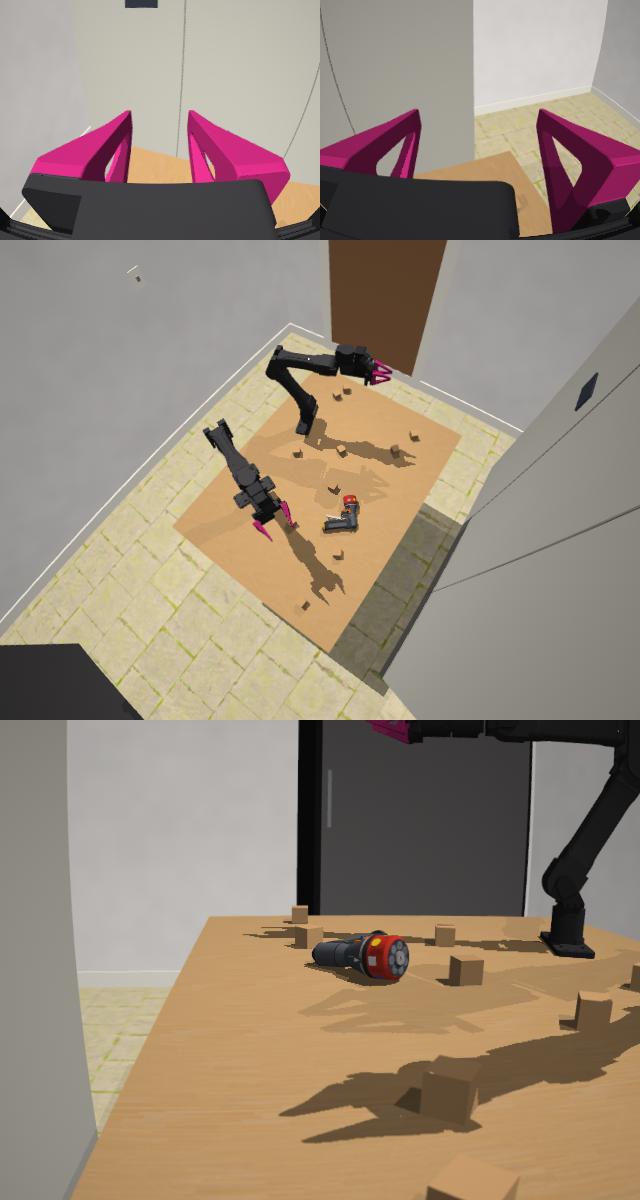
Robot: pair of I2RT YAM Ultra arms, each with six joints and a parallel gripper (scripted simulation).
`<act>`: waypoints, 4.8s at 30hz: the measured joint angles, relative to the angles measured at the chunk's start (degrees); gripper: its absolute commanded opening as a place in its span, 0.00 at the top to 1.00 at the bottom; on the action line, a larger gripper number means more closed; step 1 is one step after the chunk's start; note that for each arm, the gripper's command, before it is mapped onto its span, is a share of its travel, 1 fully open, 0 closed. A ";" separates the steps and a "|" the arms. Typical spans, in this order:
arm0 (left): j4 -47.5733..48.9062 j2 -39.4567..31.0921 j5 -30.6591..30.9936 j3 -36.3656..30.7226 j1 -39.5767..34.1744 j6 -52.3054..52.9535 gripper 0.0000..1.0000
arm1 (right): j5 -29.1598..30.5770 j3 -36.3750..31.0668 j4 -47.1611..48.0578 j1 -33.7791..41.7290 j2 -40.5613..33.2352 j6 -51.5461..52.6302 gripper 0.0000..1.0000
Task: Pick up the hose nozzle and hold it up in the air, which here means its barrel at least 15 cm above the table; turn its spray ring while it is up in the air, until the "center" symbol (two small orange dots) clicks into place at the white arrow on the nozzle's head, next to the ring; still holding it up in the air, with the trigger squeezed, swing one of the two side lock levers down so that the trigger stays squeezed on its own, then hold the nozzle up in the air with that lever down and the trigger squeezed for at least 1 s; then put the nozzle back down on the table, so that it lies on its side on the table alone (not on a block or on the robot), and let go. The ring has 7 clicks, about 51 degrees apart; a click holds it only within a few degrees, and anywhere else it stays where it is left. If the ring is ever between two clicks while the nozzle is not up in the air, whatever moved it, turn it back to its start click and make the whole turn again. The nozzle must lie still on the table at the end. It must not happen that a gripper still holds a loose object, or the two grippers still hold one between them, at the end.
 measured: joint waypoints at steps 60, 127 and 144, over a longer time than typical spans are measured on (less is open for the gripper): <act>0.00 0.00 -0.04 0.00 0.00 0.00 0.63 | -16.04 8.83 -31.30 15.28 33.38 -27.36 0.23; 0.00 0.00 -0.04 0.00 0.00 0.00 0.63 | -20.44 8.76 -31.78 23.10 50.60 -33.38 0.64; 0.00 0.00 -0.04 0.00 0.00 0.00 0.63 | -20.35 9.07 -32.65 23.12 50.31 -33.22 0.64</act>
